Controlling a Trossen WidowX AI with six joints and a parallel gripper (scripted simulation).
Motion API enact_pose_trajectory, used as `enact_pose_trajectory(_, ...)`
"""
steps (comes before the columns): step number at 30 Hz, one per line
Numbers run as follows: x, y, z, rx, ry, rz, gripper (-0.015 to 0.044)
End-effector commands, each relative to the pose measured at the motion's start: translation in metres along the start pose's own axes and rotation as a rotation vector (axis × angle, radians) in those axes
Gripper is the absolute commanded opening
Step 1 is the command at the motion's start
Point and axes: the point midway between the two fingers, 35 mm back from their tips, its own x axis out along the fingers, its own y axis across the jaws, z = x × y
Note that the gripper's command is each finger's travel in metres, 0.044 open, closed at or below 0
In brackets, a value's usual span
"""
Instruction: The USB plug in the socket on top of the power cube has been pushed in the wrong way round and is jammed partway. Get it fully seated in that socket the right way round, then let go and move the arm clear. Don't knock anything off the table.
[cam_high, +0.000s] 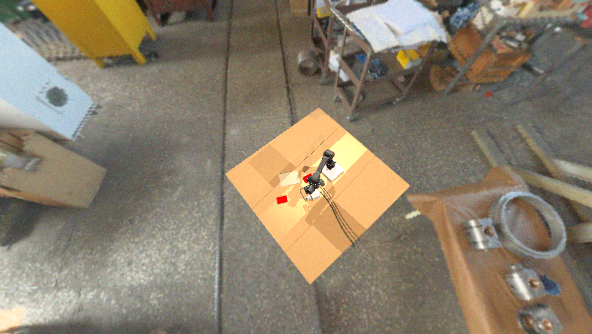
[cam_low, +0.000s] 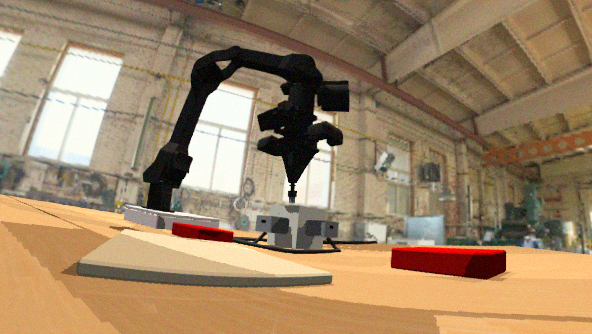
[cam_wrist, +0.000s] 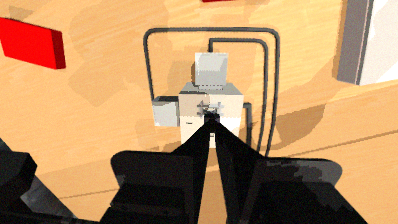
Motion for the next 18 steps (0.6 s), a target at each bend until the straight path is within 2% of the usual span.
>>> enact_pose_trajectory(1,0.0,0.0006,0.0006,-0.004,-0.002,0.005,0.0)
enact_pose_trajectory(18,0.0021,0.0006,0.0005,-0.004,-0.002,0.005,0.0)
